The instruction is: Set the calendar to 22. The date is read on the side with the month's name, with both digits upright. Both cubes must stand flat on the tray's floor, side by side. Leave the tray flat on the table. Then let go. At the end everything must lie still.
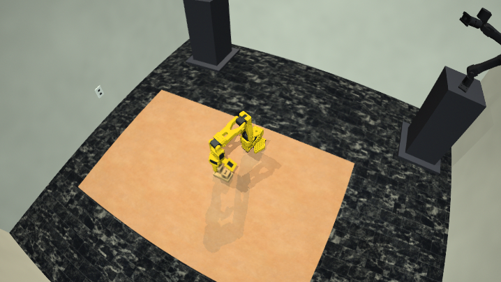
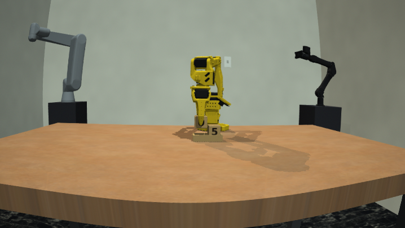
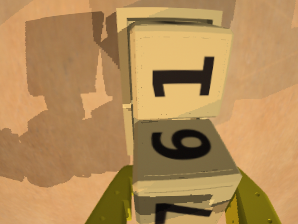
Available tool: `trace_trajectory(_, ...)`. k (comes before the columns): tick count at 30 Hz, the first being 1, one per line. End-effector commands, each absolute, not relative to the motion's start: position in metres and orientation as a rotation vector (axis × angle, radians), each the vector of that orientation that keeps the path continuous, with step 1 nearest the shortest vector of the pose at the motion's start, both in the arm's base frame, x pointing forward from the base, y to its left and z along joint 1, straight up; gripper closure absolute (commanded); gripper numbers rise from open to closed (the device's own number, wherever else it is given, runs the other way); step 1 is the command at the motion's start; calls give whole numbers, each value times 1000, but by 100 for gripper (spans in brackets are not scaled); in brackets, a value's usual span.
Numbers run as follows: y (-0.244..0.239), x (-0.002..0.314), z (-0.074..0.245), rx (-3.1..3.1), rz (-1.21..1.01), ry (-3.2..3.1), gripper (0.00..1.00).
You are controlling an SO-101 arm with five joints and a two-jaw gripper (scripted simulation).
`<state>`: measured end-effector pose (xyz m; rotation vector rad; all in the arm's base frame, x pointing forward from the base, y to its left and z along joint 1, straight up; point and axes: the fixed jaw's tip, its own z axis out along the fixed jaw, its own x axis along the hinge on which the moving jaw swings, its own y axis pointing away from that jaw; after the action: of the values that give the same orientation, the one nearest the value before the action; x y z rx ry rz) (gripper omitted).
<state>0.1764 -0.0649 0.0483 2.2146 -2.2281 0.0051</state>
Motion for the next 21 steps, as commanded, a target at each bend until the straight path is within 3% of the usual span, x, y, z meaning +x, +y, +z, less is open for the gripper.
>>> trace_trajectory(1, -67, 180, 51, 2228, 59, -2239, 100)
trace_trajectory(21, -67, 180, 45, 2232, 59, -2235, 100)
